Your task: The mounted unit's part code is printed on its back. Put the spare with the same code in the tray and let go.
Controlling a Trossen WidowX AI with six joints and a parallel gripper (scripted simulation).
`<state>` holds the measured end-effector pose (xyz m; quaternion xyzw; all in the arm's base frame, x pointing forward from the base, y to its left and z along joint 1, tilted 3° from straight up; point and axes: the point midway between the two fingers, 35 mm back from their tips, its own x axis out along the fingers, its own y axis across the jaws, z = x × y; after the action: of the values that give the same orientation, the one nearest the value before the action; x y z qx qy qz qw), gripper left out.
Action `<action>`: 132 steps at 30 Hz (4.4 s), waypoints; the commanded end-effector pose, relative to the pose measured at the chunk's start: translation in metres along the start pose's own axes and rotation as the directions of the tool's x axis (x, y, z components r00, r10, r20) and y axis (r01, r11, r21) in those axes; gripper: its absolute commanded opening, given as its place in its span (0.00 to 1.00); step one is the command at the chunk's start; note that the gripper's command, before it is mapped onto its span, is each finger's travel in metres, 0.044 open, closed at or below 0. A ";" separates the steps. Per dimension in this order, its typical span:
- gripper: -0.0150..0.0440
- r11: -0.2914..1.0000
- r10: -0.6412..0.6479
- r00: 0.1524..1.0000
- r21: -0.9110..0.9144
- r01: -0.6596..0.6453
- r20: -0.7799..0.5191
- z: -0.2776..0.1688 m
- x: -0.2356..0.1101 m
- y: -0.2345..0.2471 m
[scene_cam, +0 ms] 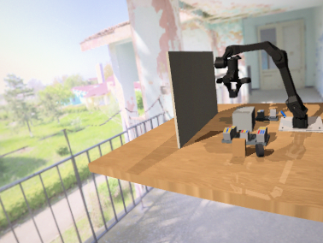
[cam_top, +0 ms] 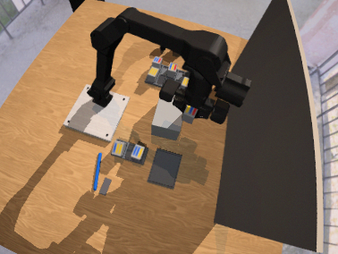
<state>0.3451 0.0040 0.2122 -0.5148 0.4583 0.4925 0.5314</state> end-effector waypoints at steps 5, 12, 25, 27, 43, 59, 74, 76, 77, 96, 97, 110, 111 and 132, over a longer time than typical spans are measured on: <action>0.25 1.000 0.012 1.000 -0.017 -0.012 -0.007 -0.050 0.003 -0.008; 0.25 0.999 0.018 1.000 -0.030 -0.019 -0.013 -0.095 0.004 -0.008; 0.25 0.999 0.026 0.999 -0.047 -0.027 -0.019 -0.150 0.005 -0.001; 0.25 0.999 0.026 0.999 -0.047 -0.027 -0.019 -0.151 0.006 -0.001; 0.25 0.999 0.027 0.999 -0.047 -0.028 -0.018 -0.152 0.017 -0.003; 0.25 0.998 0.029 0.999 -0.047 -0.029 -0.018 -0.153 0.028 -0.005; 0.25 0.998 0.030 0.999 -0.047 -0.031 -0.017 -0.154 0.038 -0.006; 0.25 0.998 0.030 0.999 -0.047 -0.031 -0.017 -0.154 0.040 -0.006; 0.25 0.998 0.030 0.999 -0.047 -0.031 -0.017 -0.154 0.040 -0.006; 0.25 0.998 0.032 0.999 -0.047 -0.033 -0.016 -0.155 0.053 -0.007; 0.25 0.998 0.032 0.999 -0.047 -0.033 -0.016 -0.155 0.054 -0.007; 0.25 0.998 0.033 0.999 -0.048 -0.034 -0.016 -0.155 0.063 -0.007; 0.25 0.998 0.033 0.999 -0.048 -0.034 -0.016 -0.155 0.064 -0.007; 0.25 0.998 0.035 0.999 -0.048 -0.036 -0.015 -0.156 0.079 -0.007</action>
<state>0.3624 -0.1476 0.1300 -0.5236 0.4588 0.5093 0.5060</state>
